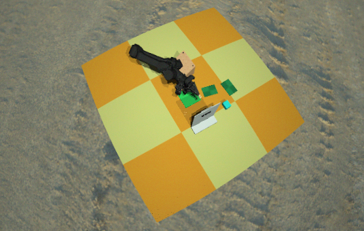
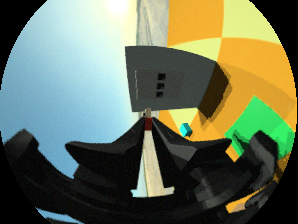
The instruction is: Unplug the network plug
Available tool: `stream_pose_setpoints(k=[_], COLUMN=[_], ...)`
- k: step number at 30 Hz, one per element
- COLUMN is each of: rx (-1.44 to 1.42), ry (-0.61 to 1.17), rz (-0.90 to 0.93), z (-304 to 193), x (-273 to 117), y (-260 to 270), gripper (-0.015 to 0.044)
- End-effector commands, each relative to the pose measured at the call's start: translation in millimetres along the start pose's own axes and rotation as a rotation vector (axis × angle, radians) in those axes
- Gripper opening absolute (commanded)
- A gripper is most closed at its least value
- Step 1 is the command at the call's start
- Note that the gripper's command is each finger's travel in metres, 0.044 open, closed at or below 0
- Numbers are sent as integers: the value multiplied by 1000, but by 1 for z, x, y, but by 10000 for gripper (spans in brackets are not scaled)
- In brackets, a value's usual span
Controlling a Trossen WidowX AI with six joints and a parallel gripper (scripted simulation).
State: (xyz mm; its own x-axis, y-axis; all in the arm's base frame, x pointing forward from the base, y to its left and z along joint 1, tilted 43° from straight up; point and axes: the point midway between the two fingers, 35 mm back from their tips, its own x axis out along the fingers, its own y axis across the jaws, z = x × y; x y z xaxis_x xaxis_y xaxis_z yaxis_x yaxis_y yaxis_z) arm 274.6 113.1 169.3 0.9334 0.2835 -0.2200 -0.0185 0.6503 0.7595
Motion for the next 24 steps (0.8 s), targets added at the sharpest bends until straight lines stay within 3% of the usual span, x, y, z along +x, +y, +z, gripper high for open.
stream_pose_setpoints(k=[1, 24], rx=[57, 278], ry=[19, -70], rz=[-85, -620], z=[-8, -43], x=[3, -13], y=[-12, -84], gripper=[0, 0])
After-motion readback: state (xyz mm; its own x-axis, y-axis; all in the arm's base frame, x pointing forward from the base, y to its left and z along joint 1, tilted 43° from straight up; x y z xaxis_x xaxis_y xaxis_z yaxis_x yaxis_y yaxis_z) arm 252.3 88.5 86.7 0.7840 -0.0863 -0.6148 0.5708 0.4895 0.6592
